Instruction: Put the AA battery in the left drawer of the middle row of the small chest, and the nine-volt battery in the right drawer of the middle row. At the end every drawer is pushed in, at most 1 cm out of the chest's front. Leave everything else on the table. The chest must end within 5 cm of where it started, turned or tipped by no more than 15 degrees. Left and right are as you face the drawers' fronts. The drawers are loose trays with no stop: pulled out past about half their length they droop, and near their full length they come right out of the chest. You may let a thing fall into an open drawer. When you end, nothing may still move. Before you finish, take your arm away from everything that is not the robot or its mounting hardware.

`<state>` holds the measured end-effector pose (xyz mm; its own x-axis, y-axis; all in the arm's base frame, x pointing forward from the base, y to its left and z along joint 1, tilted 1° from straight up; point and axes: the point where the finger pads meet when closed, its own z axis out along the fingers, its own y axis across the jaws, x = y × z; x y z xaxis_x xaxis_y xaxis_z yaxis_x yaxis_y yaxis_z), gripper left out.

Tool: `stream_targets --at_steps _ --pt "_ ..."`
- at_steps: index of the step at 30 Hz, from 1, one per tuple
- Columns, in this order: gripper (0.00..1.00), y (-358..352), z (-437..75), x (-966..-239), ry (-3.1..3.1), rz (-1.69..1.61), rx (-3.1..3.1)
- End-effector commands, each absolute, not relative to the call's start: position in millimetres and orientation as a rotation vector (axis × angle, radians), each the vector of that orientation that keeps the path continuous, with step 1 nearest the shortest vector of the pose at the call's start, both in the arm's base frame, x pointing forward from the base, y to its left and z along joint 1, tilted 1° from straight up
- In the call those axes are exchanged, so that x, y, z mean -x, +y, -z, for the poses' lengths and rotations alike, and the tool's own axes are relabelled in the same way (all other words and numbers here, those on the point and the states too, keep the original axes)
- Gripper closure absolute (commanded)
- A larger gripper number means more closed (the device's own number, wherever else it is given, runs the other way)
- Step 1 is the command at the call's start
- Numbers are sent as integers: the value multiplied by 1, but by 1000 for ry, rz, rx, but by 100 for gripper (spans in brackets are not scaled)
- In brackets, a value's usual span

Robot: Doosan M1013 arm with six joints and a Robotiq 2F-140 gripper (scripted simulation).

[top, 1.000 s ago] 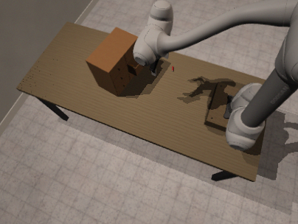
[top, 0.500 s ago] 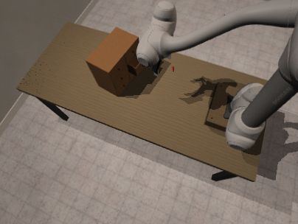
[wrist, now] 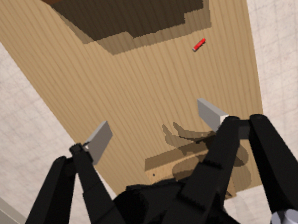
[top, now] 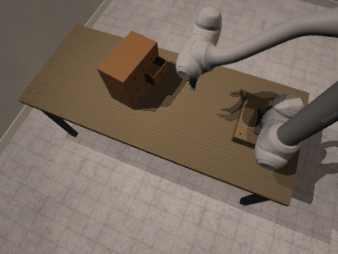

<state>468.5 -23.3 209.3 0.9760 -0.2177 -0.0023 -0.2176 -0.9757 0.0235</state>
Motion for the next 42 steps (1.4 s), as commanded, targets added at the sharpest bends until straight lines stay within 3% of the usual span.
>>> stream_targets --at_steps 1,22,42 --pt "0 -23 -209 -469 -341 -2 -3099" --pt "0 -27 -196 -482 -336 -249 -3072" --pt "0 -35 -162 -515 -311 -861 -2917"
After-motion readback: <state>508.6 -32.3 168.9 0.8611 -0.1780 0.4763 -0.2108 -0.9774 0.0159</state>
